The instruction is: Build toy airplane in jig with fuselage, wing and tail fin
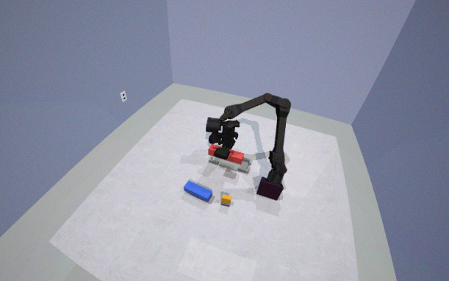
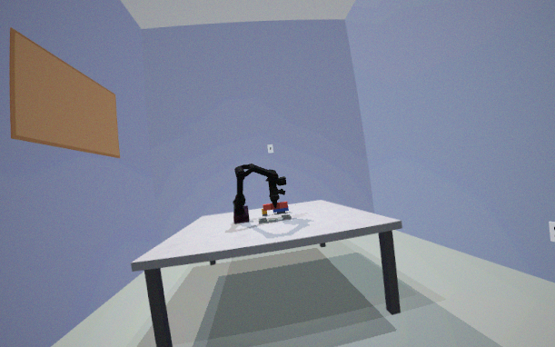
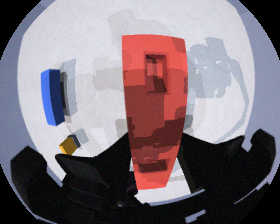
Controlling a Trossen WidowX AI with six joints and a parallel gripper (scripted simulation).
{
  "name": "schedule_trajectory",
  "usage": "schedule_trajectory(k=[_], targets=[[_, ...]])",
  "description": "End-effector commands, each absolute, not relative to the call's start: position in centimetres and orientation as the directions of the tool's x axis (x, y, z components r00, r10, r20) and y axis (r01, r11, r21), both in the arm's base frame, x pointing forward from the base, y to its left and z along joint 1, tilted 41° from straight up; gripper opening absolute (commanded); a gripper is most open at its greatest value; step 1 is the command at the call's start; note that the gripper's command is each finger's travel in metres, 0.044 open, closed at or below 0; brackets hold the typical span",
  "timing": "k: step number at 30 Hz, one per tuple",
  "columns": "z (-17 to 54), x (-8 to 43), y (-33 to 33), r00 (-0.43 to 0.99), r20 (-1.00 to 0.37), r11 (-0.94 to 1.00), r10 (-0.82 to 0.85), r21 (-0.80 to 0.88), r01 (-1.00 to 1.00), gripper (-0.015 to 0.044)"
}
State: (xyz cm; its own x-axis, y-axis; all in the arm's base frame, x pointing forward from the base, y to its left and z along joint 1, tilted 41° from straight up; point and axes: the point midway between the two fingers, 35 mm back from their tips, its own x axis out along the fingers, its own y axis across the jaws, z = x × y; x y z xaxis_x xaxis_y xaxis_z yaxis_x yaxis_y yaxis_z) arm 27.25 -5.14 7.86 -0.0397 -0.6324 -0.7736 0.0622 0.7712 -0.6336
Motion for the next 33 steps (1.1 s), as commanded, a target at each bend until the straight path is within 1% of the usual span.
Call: schedule_trajectory(k=[1, 7, 14, 15, 33], targets=[[8.2, 26.8, -6.6, -0.038, -0.767, 0.766, -0.640, -0.641, 0.045, 0.0000], [8.5, 26.3, -7.9, -0.041, -0.762, 0.762, -0.646, -0.647, 0.031, 0.0000], [8.5, 26.3, -8.0, -0.041, -0.762, 0.762, -0.646, -0.647, 0.031, 0.0184], [8.5, 26.3, -8.0, -0.041, -0.762, 0.762, -0.646, -0.647, 0.031, 0.0197], [8.4, 26.3, -8.0, -0.041, -0.762, 0.762, -0.646, -0.647, 0.031, 0.0197]])
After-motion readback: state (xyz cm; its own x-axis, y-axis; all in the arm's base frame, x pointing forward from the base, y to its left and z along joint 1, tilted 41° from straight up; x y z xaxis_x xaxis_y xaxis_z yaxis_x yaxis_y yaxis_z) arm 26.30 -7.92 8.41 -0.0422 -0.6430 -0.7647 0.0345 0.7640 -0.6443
